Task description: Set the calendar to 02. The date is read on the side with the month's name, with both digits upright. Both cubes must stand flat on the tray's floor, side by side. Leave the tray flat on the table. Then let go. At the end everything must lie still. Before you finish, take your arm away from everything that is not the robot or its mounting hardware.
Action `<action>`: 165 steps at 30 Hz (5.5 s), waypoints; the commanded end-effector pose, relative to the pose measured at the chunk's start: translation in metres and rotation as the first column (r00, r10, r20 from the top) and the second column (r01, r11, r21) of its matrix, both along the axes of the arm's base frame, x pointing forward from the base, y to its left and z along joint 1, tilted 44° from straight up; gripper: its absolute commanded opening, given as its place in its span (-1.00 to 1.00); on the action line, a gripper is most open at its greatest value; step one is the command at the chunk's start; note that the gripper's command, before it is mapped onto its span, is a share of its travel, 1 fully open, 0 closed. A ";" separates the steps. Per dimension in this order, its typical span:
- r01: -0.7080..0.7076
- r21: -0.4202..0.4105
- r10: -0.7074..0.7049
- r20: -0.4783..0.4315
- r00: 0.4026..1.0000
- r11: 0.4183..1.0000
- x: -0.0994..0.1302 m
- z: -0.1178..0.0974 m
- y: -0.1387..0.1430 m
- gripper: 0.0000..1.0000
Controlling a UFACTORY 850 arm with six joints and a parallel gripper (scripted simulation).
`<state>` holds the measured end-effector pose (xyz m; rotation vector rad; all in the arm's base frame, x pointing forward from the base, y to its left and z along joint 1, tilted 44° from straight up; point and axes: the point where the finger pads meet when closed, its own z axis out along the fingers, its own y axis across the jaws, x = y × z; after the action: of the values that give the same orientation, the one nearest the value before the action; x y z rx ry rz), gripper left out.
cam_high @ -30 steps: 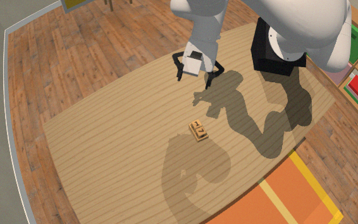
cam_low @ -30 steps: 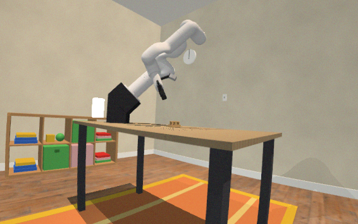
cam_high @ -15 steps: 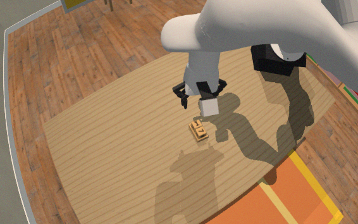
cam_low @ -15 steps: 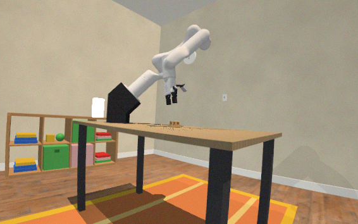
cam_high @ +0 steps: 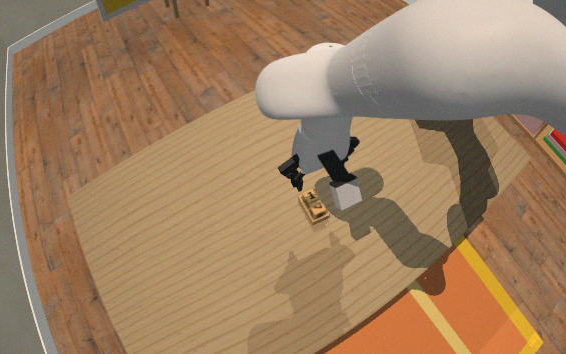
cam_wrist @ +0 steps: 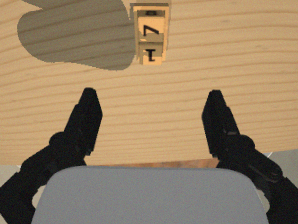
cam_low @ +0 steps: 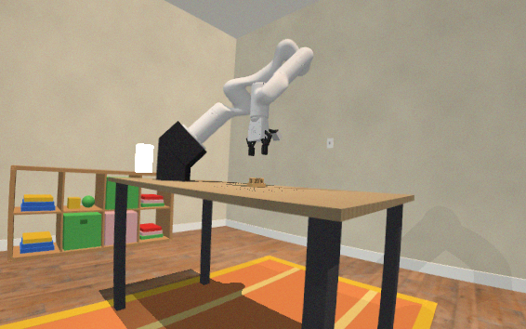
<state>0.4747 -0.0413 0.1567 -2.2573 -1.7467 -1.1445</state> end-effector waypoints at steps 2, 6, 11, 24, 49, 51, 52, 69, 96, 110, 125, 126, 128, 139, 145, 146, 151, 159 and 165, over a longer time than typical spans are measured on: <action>0.000 -0.001 0.000 0.001 1.000 1.000 0.001 0.001 0.000 1.00; -0.001 -0.001 0.001 0.002 1.000 1.000 0.000 0.001 0.000 1.00; -0.040 -0.028 0.041 0.025 0.999 0.999 -0.003 -0.006 -0.001 1.00; -0.323 -0.273 0.376 0.172 0.910 0.906 -0.038 -0.053 -0.009 1.00; -0.406 -0.374 0.501 0.205 0.841 0.834 -0.039 -0.091 0.002 1.00; -0.406 -0.374 0.501 0.205 0.841 0.834 -0.035 -0.098 0.007 1.00; -0.406 -0.374 0.501 0.205 0.841 0.834 -0.032 -0.101 0.009 1.00; -0.406 -0.374 0.501 0.205 0.841 0.834 -0.024 -0.115 0.018 1.00; -0.406 -0.374 0.501 0.205 0.841 0.834 -0.024 -0.115 0.018 1.00; -0.406 -0.374 0.501 0.205 0.841 0.834 -0.024 -0.115 0.018 1.00; -0.406 -0.374 0.501 0.205 0.841 0.834 -0.024 -0.115 0.018 1.00; -0.406 -0.374 0.501 0.205 0.841 0.834 -0.024 -0.115 0.018 1.00; -0.406 -0.374 0.501 0.205 0.841 0.834 -0.024 -0.115 0.018 1.00; -0.406 -0.374 0.501 0.205 0.841 0.834 -0.024 -0.115 0.018 1.00; -0.406 -0.374 0.501 0.205 0.841 0.834 -0.024 -0.115 0.018 1.00; -0.406 -0.374 0.501 0.205 0.841 0.834 -0.024 -0.115 0.018 1.00; -0.406 -0.375 0.501 0.205 0.841 0.834 -0.021 -0.114 0.017 1.00; -0.406 -0.375 0.501 0.205 0.841 0.834 -0.002 -0.107 0.009 1.00; -0.406 -0.375 0.501 0.205 0.841 0.834 0.003 -0.105 0.007 1.00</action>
<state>0.4758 -0.0333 0.0505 -1.6833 -2.5776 -1.2010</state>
